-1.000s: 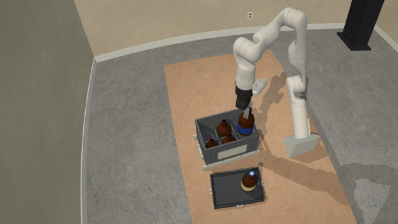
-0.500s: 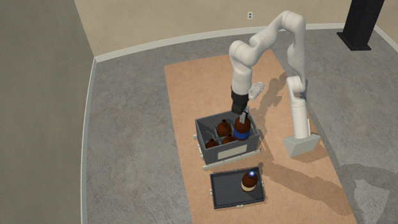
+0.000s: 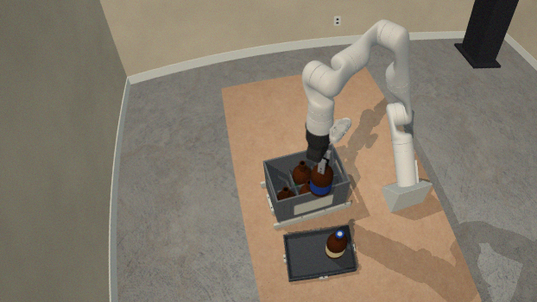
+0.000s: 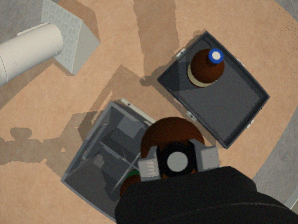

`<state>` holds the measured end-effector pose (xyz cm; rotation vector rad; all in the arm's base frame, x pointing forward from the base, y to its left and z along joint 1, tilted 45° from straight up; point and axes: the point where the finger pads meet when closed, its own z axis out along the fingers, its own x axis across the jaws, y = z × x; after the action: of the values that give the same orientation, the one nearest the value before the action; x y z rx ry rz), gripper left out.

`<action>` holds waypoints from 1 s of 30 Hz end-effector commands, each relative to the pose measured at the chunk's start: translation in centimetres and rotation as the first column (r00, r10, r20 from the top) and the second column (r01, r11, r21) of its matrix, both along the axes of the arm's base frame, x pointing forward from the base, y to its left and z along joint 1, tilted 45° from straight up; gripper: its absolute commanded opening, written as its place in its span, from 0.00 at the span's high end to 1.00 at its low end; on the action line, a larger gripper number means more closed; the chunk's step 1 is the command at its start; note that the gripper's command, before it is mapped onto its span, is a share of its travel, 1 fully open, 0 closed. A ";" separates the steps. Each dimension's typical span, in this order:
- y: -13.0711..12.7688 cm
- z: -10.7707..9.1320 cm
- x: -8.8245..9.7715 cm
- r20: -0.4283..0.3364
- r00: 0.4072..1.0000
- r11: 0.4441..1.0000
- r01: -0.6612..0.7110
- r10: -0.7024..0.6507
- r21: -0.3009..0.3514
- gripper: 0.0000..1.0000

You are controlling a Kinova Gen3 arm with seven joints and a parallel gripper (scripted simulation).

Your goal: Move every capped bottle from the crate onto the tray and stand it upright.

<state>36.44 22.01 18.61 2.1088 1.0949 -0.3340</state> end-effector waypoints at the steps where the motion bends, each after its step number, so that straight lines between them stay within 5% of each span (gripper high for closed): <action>1: 0.6 -0.7 0.5 -0.007 1.000 1.000 0.005 -0.005 0.001 1.00; 30: 4.0 -3.6 4.9 -0.005 1.000 1.000 -0.002 0.002 0.002 1.00</action>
<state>41.27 25.82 15.06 2.1077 1.0999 -0.3391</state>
